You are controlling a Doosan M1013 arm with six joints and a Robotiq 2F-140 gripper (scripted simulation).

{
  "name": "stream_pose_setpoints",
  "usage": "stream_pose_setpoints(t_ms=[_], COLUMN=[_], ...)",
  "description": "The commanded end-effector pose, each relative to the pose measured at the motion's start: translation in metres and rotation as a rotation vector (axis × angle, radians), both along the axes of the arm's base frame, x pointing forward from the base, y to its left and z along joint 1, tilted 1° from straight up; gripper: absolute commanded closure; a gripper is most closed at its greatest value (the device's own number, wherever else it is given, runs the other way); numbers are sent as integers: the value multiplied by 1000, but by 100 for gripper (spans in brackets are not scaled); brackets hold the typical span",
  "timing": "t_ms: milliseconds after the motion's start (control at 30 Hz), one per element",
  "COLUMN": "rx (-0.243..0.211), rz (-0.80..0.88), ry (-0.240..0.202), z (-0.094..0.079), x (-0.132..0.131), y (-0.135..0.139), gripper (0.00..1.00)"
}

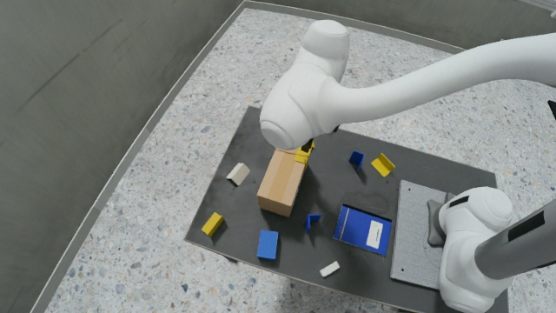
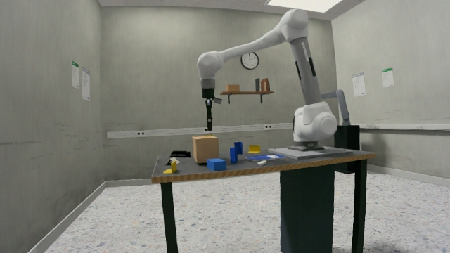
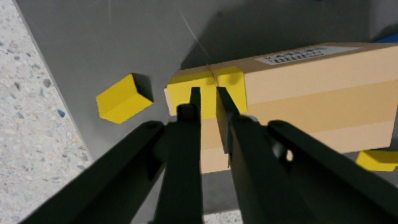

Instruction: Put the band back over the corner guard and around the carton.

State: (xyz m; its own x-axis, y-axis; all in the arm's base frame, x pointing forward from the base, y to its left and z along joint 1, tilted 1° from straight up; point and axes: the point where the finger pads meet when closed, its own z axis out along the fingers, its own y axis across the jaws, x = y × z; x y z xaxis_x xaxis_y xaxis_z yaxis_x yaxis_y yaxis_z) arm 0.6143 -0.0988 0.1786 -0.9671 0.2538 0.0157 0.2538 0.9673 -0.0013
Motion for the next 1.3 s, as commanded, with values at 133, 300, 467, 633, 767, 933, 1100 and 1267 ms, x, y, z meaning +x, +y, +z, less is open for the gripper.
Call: stream_pose_setpoints(t_ms=[133, 300, 467, 633, 767, 933, 1100, 1267], rx=[0, 0, 0, 0, 2, 4, 4, 4], rz=[0, 0, 0, 3, 155, 256, 256, 256], ry=[-2, -2, -2, -2, -2, -2, -2, -2], z=[2, 2, 2, 2, 0, -5, -5, -5], x=[0, 0, 0, 2, 58, 95, 95, 95], y=[0, 0, 0, 0, 6, 11, 11, 11], gripper=[82, 82, 82, 82, 82, 82, 82, 82])
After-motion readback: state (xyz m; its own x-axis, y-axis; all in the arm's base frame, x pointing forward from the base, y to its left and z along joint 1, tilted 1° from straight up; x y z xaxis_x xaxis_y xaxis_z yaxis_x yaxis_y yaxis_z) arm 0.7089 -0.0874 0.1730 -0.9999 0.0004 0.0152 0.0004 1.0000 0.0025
